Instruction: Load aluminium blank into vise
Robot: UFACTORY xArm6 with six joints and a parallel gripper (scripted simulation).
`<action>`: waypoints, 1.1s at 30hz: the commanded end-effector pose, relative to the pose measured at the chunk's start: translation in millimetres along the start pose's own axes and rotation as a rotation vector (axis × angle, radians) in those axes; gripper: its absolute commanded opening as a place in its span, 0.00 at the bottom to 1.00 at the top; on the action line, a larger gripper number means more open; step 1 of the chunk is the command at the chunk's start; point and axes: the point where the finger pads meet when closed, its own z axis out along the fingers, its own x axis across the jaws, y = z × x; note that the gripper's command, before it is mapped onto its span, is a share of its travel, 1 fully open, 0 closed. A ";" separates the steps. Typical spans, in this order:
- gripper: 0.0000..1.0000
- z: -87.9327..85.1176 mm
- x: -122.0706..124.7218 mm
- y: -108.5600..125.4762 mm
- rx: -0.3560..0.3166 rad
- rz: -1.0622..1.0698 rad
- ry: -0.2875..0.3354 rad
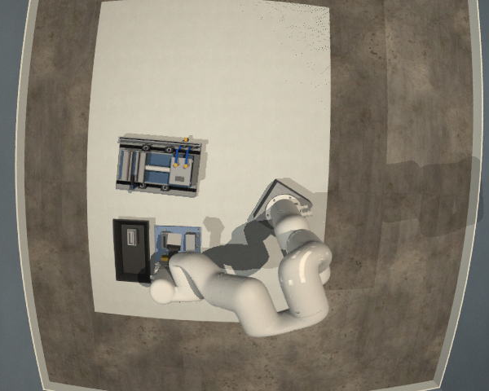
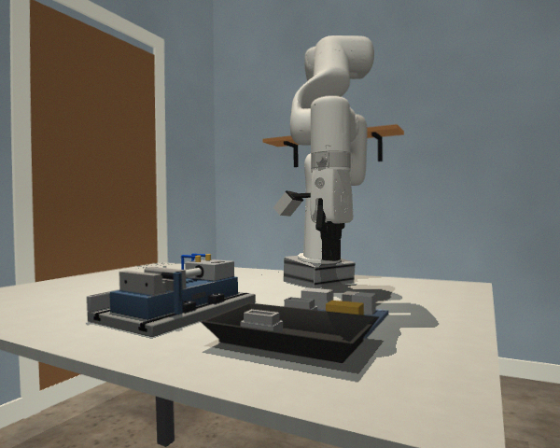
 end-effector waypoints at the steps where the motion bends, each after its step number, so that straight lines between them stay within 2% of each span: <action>1: 0.00 -9.1 -1.3 0.7 -0.002 0.000 -0.004; 22: 0.00 -57.4 -1.4 0.7 -0.002 0.000 -0.004; 33: 0.00 -65.7 -1.4 0.7 -0.002 0.000 -0.004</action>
